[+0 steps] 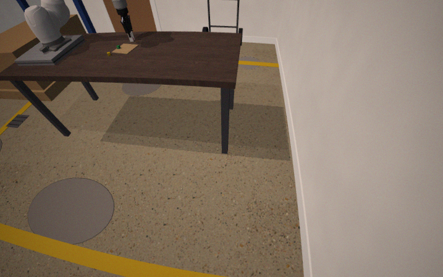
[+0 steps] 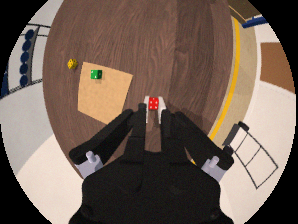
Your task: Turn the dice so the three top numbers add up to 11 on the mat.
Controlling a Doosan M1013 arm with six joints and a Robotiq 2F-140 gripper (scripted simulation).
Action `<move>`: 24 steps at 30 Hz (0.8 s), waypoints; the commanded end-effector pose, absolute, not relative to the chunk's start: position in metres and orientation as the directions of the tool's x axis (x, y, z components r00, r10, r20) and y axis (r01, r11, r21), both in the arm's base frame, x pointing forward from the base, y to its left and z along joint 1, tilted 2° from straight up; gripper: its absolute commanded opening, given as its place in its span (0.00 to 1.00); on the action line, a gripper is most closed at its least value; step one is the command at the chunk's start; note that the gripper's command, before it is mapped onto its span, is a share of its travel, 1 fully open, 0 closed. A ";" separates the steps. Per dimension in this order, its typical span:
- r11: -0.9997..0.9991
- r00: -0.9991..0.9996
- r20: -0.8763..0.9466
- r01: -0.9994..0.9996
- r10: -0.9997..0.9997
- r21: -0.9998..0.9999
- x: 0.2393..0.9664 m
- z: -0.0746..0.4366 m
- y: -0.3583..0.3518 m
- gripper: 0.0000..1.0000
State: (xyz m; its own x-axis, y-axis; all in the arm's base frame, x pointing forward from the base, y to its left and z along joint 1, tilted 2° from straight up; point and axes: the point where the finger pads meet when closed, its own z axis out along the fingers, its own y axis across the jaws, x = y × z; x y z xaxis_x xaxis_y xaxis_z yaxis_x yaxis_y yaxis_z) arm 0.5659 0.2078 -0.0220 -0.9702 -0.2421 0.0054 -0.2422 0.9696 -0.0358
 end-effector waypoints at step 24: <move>0.970 -0.970 0.005 -0.242 -0.242 -0.036 0.566 -0.019 0.208 0.09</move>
